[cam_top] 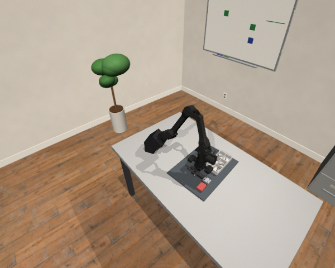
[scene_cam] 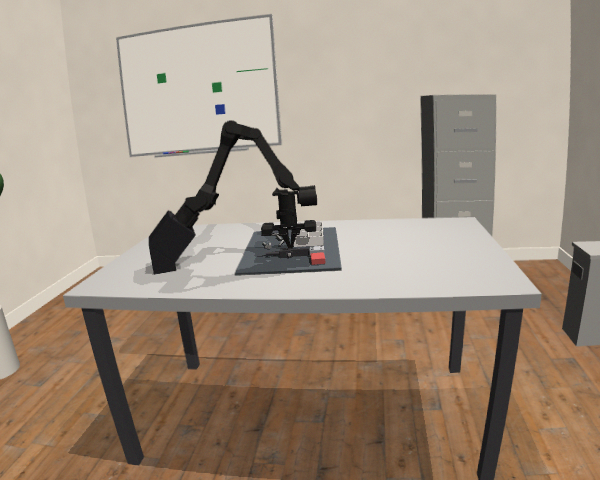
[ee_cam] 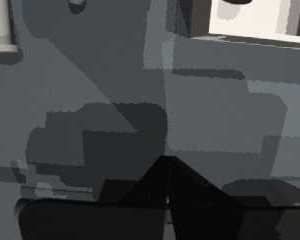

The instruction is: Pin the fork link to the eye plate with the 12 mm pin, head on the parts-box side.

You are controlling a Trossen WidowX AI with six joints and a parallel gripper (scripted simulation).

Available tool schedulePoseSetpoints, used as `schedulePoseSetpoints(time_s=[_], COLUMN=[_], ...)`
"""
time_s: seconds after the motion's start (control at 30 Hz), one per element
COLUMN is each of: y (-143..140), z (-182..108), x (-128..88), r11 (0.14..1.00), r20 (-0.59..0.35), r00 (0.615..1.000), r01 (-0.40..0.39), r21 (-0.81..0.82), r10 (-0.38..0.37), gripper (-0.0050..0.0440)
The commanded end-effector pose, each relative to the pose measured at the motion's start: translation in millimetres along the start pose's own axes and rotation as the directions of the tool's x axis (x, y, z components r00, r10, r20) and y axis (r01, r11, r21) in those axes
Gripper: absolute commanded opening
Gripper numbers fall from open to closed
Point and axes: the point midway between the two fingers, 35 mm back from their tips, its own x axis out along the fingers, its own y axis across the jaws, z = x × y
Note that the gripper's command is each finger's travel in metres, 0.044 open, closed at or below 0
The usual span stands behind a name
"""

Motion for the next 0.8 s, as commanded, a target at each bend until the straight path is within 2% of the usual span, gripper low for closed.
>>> schedulePoseSetpoints(time_s=[0.0,0.3,0.63,0.77], y=[2,0,2,2], z=[-4,-3,13,14], x=[2,0,-27,-28], r11=[1.000,1.000,1.000,1.000], r20=[-0.006,-0.006,-0.006,-0.006], r00=[1.000,1.000,1.000,1.000], r01=[-0.006,-0.006,-0.006,-0.006], r21=[0.002,0.002,0.002,0.002], r10=[0.006,0.006,0.006,0.006], gripper=[0.0000,0.0000,0.0000,0.0000])
